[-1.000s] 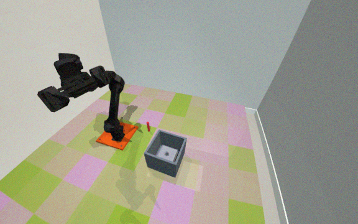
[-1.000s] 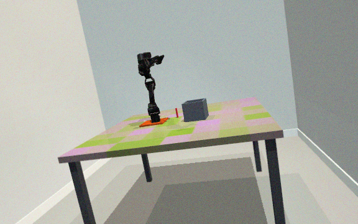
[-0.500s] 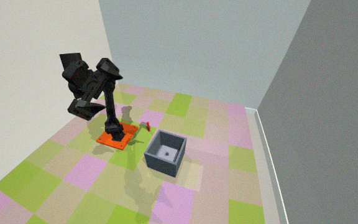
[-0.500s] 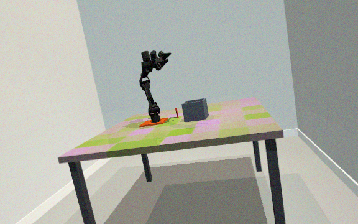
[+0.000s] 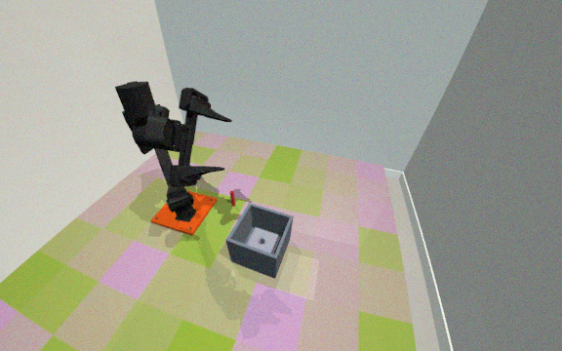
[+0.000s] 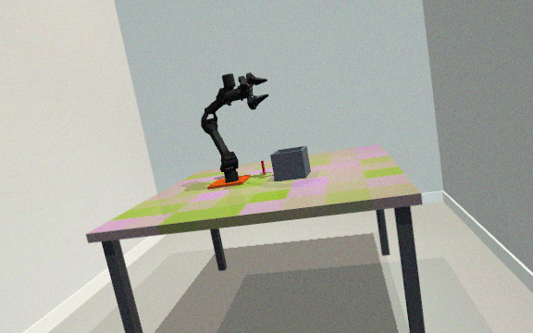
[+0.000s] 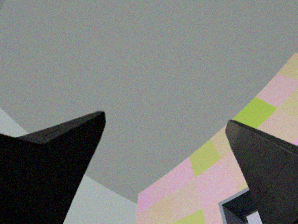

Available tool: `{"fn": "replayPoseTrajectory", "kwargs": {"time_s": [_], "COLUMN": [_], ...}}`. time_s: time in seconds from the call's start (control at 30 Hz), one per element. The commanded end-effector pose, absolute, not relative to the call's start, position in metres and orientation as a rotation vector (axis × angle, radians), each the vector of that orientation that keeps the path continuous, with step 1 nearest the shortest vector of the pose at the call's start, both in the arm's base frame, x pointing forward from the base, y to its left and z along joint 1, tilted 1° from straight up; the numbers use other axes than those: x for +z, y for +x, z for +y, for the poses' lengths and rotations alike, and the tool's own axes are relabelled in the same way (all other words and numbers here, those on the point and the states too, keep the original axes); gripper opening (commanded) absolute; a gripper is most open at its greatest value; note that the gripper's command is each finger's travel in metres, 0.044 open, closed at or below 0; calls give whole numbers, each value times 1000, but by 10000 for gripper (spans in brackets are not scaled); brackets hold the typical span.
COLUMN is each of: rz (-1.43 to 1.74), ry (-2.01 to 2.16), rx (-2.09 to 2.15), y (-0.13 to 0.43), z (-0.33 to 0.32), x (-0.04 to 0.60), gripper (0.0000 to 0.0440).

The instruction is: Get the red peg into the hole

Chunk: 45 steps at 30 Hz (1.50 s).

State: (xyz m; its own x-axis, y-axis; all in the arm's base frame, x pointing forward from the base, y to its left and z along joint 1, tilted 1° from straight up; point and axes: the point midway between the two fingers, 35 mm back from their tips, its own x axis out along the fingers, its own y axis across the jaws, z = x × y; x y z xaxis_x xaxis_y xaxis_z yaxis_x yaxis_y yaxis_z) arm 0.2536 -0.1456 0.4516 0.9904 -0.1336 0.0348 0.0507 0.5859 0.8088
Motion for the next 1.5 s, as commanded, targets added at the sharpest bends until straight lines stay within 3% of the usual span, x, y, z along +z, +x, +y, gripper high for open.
{"fn": "replayPoseTrajectory", "kwargs": {"time_s": [0.0, 0.73, 1.47], "rz": [-54, 389, 945], "ry": [1019, 1479, 1627], "rx": [-83, -44, -282], "y": [264, 310, 287], "z": [-135, -38, 52], "x": [448, 387, 286], "gripper": [440, 440, 440]}}
